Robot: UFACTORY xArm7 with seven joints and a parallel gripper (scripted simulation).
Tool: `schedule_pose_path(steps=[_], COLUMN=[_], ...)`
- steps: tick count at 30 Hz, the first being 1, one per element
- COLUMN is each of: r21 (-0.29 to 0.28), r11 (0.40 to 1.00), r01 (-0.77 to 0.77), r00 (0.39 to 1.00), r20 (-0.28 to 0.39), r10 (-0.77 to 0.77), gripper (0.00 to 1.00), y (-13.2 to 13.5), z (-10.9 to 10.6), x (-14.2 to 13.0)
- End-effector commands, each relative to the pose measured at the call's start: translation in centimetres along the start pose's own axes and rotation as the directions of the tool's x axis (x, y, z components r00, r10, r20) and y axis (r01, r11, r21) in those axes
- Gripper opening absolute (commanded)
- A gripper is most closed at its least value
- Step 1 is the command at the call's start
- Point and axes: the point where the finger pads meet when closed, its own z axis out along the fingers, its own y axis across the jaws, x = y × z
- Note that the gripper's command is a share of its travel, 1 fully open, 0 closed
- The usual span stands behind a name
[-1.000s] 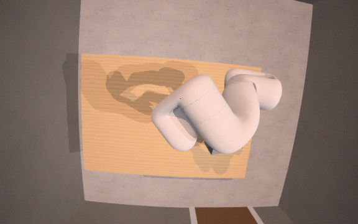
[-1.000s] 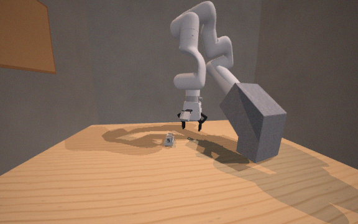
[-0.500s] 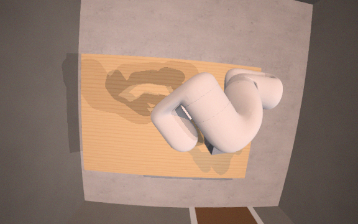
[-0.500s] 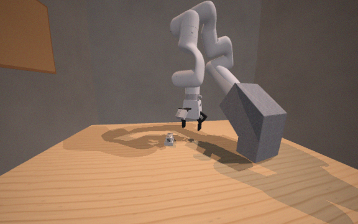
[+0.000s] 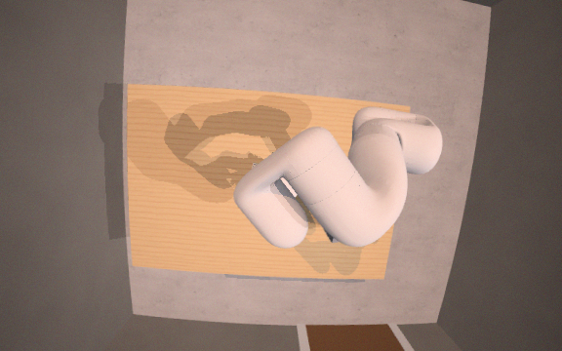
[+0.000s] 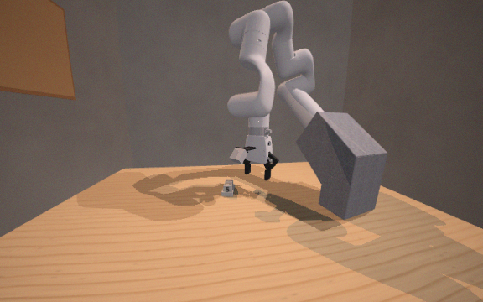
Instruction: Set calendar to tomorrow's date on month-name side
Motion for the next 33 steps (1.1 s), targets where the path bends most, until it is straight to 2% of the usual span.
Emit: schedule_pose_path(steps=[1,5,8,12,14,16,18,21,24,26,29,31,33], r21=[-0.004,-0.004,-0.004,-0.005,-0.005,-0.005,-0.005,-0.005,-0.005,-0.005,-0.005,-0.005,-0.005], r11=[1.000,0.983,0.983,0.980,0.963,0.963,0.935,0.935,0.935,0.919,0.860,0.860,0.860], r01=[-0.027,-0.186,-0.186,-0.201,-0.270,-0.270,-0.354,-0.354,-0.356,-0.394,-0.511,-0.511,-0.511], r00=[1.000,0.983,0.983,0.980,0.963,0.963,0.935,0.935,0.935,0.919,0.860,0.860,0.860], r20=[0.003,0.003,0.003,0.003,0.002,0.002,0.002,0.002,0.002,0.002,0.001,0.001,0.001], r10=[0.027,0.186,0.186,0.201,0.270,0.270,0.354,0.354,0.356,0.394,0.511,0.511,0.511], gripper=[1.00,1.00,1.00,1.00,1.00,1.00,1.00,1.00,1.00,1.00,1.00,1.00,1.00], y=[-0.1,-0.5,-1.3,-1.4,-1.5,-1.5,-1.7,-2.5,-2.6,-2.6,-2.9,-3.5,-3.5], z=[0.0,0.0,0.0,0.0,0.0,0.0,0.0,0.0,0.0,0.0,0.0,0.0,0.0], x=[0.4,1.0,2.6,2.8,2.9,2.9,3.4,4.9,5.1,5.2,5.8,7.0,7.0])
